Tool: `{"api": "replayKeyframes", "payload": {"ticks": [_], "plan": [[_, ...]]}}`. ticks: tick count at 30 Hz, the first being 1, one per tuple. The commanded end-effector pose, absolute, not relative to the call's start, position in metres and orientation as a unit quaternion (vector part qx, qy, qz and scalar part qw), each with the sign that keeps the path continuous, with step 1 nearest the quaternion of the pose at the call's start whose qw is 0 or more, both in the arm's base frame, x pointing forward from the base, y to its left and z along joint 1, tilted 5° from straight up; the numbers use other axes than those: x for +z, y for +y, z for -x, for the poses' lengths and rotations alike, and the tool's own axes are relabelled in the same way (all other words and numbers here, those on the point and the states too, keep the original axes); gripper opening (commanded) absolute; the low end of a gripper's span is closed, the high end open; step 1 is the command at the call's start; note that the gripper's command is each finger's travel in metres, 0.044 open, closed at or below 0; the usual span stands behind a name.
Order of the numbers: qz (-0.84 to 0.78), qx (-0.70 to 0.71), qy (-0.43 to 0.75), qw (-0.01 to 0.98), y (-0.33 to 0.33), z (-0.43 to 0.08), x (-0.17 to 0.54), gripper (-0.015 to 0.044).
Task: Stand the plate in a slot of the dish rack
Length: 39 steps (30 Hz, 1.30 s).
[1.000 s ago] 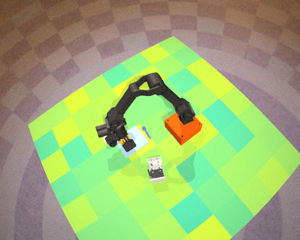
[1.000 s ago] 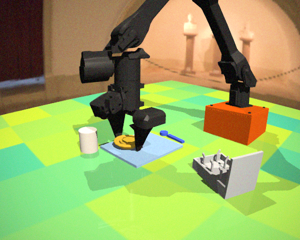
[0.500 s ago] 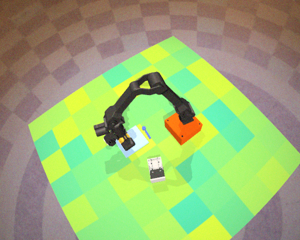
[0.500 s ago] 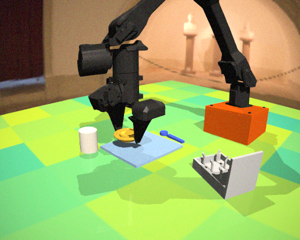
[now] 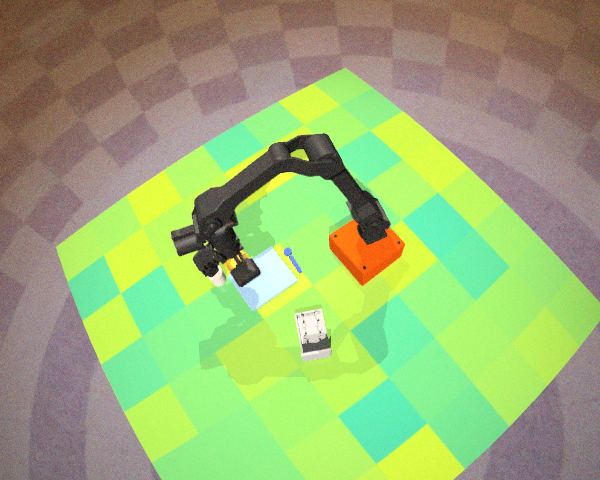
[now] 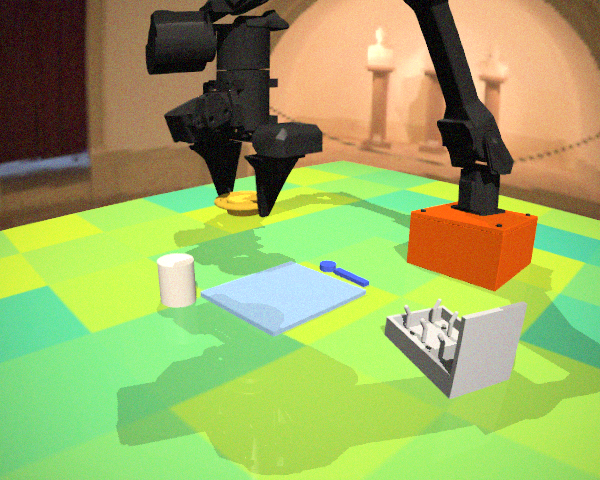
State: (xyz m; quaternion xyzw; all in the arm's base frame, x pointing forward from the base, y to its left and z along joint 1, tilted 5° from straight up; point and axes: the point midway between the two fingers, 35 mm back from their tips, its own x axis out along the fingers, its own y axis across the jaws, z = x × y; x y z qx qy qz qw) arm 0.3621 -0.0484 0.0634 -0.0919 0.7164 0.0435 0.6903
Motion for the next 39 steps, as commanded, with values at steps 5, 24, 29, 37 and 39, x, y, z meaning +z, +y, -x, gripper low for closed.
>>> {"api": "replayKeyframes", "payload": {"ticks": [5, 24, 29, 37, 39], "plan": [[0.092, 0.042, 0.713, 0.694, -0.046, -0.365, 0.099, 0.0000], [0.015, -0.032, 0.714, 0.699, 0.037, -0.310, 0.137, 0.0000], [-0.044, -0.091, 0.711, 0.696, 0.081, -0.256, 0.131, 0.0000], [-0.063, -0.100, 0.710, 0.694, 0.091, -0.242, 0.124, 0.0000], [-0.070, -0.077, 0.712, 0.695, 0.096, -0.247, 0.115, 0.0000]]}}
